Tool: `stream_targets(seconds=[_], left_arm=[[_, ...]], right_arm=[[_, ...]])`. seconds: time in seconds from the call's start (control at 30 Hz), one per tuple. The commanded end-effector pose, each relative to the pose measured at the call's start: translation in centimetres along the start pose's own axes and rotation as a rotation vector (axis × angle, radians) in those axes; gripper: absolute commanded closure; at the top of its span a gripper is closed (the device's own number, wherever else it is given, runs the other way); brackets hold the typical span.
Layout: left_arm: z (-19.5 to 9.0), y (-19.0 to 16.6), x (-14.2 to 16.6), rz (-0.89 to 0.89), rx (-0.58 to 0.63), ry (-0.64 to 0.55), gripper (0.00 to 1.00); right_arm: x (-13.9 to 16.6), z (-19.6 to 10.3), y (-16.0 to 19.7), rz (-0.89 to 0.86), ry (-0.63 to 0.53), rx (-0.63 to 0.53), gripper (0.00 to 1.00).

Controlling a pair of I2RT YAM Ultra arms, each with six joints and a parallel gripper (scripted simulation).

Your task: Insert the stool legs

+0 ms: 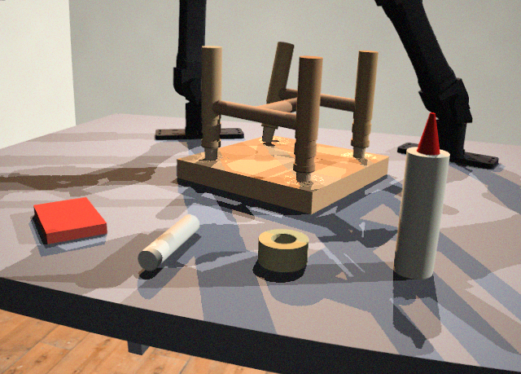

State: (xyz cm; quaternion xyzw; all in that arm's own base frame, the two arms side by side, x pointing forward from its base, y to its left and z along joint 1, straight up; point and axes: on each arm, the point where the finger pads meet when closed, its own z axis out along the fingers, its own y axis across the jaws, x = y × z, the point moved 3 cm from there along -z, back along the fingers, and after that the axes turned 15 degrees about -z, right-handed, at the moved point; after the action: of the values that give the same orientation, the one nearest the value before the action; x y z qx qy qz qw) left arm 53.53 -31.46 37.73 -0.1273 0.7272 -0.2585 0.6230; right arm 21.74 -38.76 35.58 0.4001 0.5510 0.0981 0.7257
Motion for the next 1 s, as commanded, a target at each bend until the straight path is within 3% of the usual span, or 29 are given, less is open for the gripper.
stream_targets(seconds=[0.0,0.53,0.57,0.6,0.97], left_arm=[[-0.3,-0.4,-0.8,-0.008,0.010,-0.015,1.00],[-0.3,-0.4,-0.8,-0.008,0.010,-0.015,1.00],[-0.9,-0.9,-2.0,-0.016,0.024,-0.036,1.00],[-0.9,-0.9,-2.0,-0.016,0.024,-0.036,0.31],[-0.9,-0.9,-2.0,-0.016,0.024,-0.036,0.31]], right_arm=[[-0.3,0.0,0.4,-0.011,-0.007,-0.008,0.00],[-0.3,0.0,0.4,-0.011,-0.007,-0.008,0.00],[-0.4,-0.1,0.5,-0.014,-0.006,-0.006,0.00],[-0.4,-0.1,0.5,-0.014,-0.006,-0.006,0.00],[-0.4,-0.1,0.5,-0.014,-0.006,-0.006,0.00]])
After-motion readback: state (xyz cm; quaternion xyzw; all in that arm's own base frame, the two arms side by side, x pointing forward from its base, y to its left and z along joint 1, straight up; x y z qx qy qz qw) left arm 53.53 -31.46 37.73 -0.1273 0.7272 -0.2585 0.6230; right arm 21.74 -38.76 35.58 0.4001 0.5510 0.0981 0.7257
